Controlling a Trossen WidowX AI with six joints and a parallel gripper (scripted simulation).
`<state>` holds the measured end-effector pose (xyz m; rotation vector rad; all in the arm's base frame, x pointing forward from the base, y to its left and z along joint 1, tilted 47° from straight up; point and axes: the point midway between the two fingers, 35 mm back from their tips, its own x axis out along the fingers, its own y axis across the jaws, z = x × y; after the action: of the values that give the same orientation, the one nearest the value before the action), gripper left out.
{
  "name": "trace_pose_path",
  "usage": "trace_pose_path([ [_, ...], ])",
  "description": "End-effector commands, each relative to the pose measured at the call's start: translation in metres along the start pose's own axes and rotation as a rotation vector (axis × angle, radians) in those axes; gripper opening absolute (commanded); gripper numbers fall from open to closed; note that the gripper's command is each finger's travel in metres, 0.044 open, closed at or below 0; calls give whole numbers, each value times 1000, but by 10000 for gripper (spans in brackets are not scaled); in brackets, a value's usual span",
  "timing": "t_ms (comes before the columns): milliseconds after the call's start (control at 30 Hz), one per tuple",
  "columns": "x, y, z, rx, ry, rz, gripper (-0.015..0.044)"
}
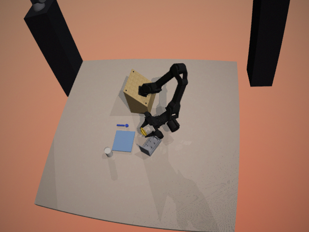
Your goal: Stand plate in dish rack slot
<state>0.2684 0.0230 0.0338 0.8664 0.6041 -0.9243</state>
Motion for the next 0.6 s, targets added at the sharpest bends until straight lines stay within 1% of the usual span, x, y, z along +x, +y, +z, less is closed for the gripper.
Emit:
trace_pose_path([
  [0, -5, 4, -2, -5, -55, 60, 0],
  [567, -39, 15, -12, 18, -271, 365, 0],
])
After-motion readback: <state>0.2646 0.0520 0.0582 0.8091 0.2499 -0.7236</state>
